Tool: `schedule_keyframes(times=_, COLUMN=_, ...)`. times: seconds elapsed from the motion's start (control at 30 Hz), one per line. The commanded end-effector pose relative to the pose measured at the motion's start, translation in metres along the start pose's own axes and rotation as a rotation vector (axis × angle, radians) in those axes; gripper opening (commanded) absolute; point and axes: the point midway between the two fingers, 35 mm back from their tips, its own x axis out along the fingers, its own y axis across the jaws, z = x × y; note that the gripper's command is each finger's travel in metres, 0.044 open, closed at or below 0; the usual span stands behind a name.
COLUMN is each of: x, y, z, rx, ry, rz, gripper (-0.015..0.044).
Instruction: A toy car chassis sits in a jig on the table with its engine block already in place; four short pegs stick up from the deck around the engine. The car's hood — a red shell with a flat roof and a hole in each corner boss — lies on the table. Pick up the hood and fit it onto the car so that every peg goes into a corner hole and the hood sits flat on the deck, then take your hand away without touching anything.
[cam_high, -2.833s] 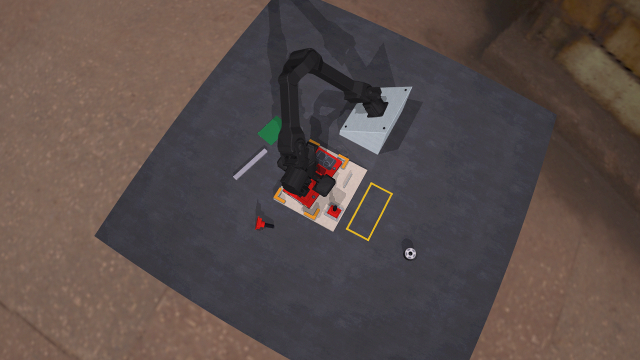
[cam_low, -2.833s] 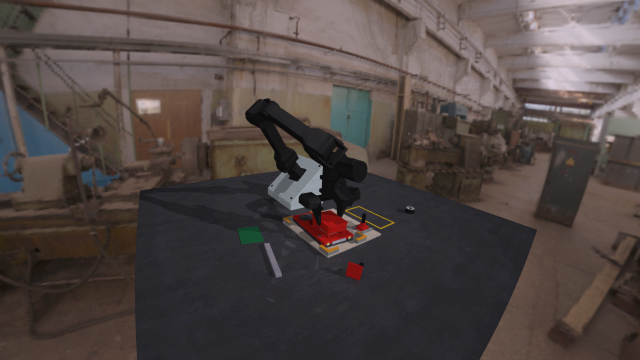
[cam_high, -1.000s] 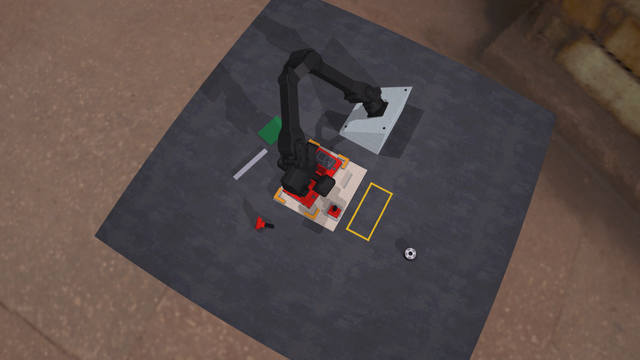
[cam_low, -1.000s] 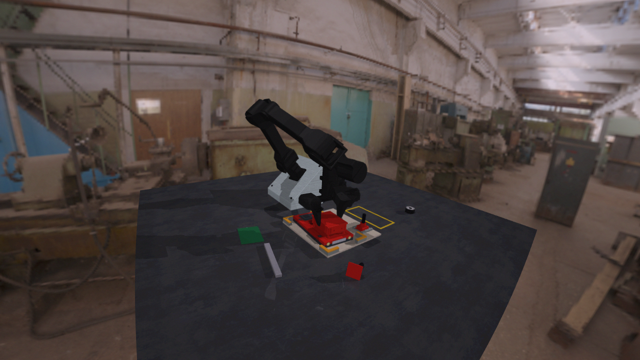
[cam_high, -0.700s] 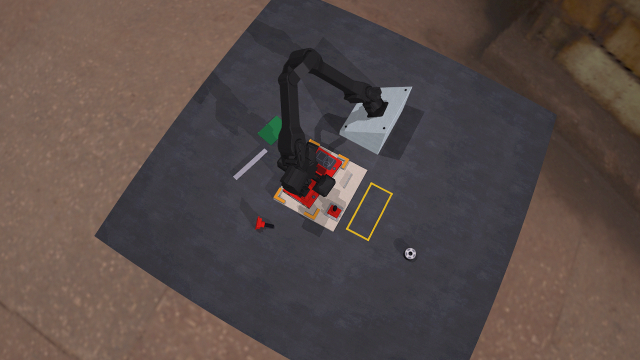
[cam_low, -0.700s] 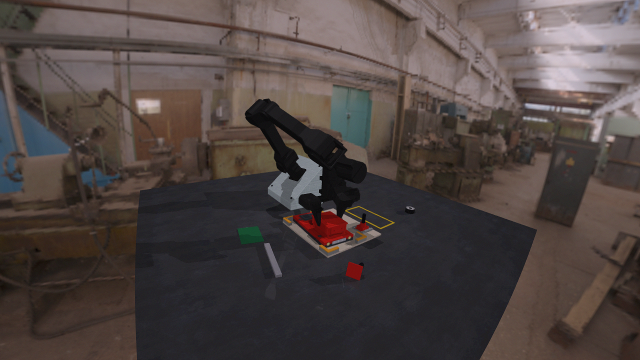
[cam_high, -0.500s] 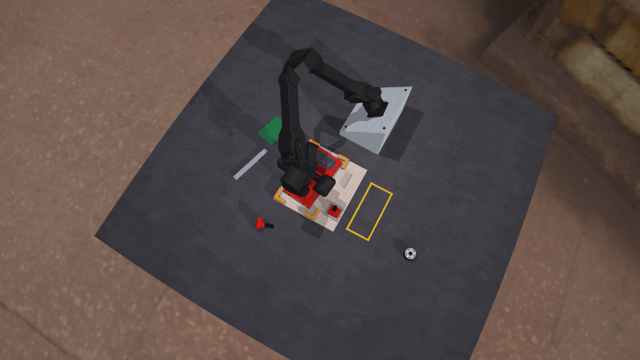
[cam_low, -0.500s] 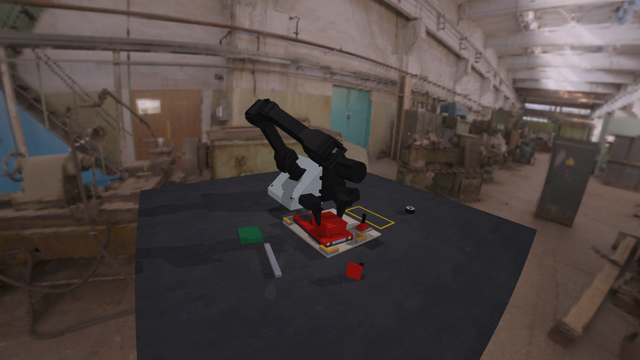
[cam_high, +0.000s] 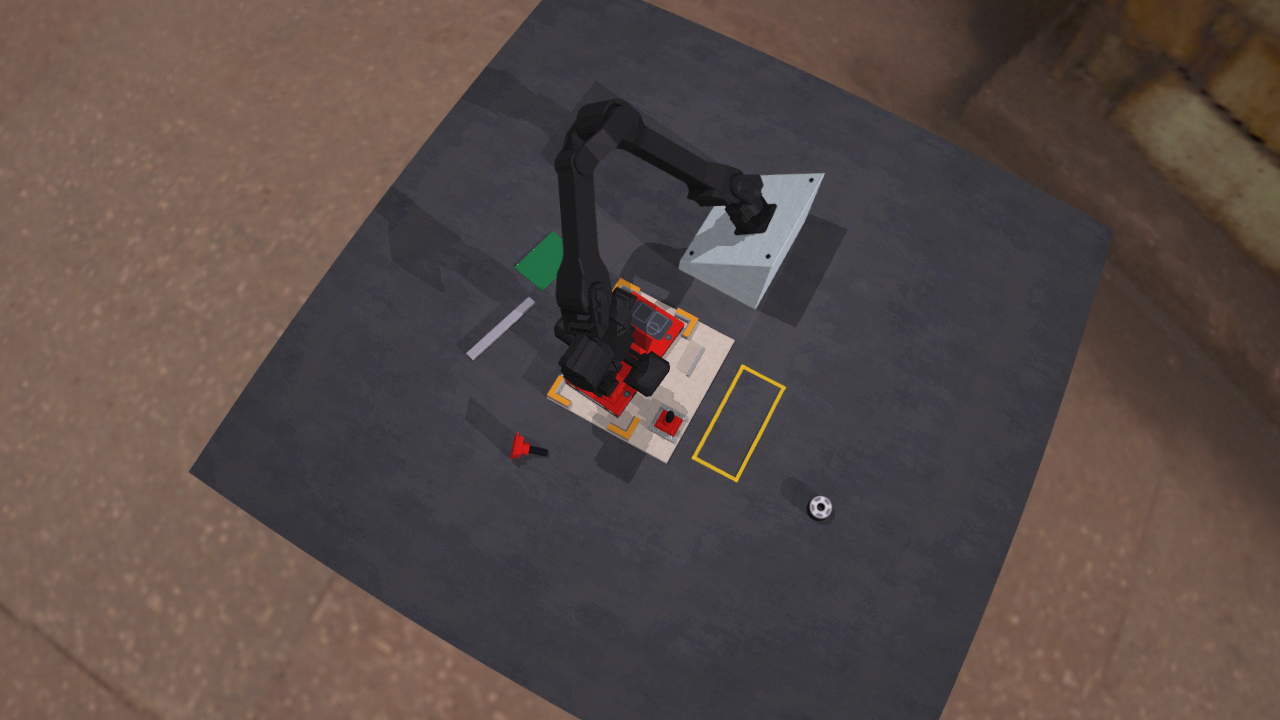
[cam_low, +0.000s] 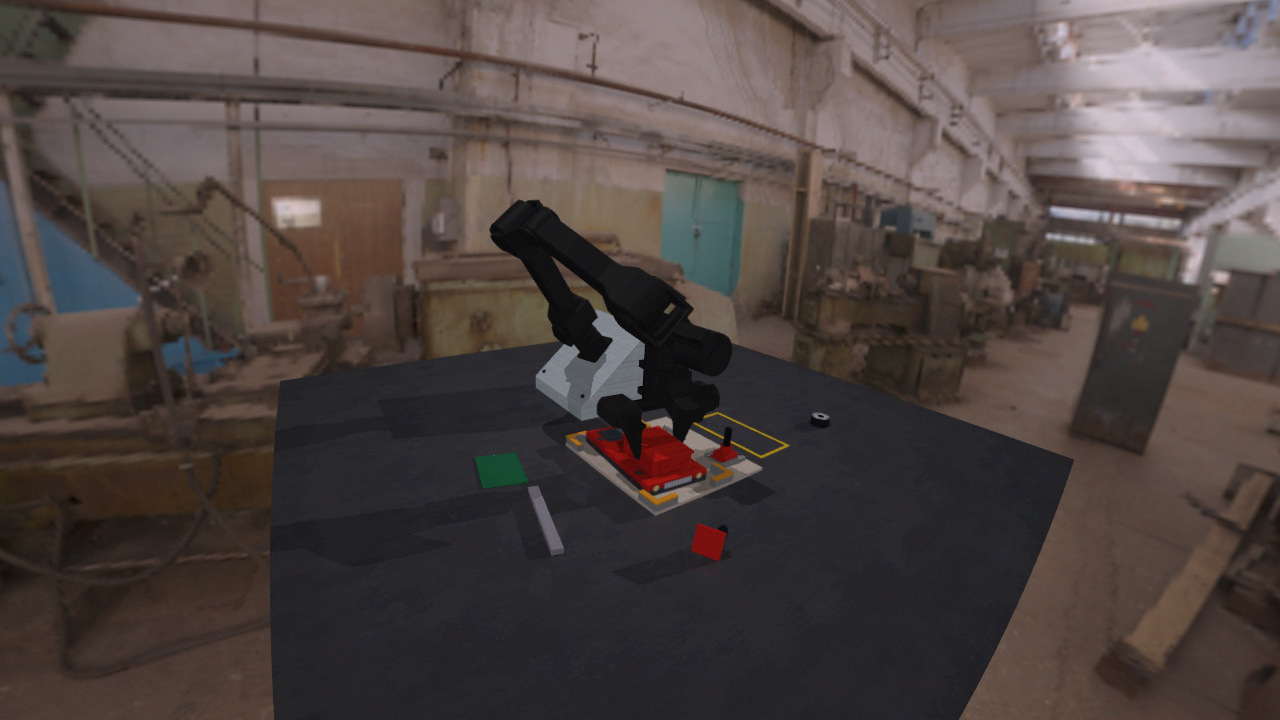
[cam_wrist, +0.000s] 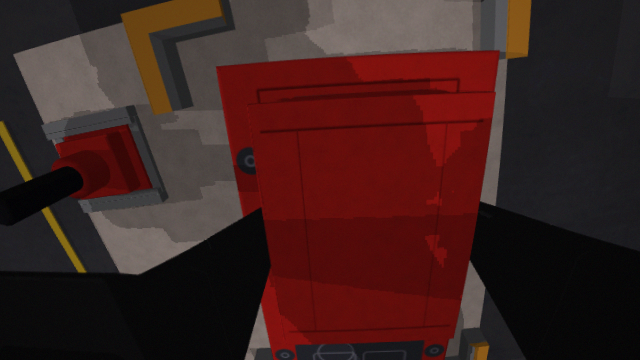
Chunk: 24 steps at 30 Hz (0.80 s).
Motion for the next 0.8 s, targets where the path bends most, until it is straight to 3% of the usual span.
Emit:
schedule_keyframes(times=0.0, x=0.0031, y=0.0010, z=-0.0023, rx=-0.007, ry=0.006, rz=-0.001, gripper=0.0000)
schedule_keyframes(times=0.43, x=0.0031, y=0.0005, z=-0.0012, rx=0.000, ry=0.001, rz=-0.001, gripper=0.0000)
schedule_keyframes(times=0.77, x=0.0028, y=0.0005, z=-0.0005, rx=0.002, ry=-0.001, rz=0.000, gripper=0.0263)
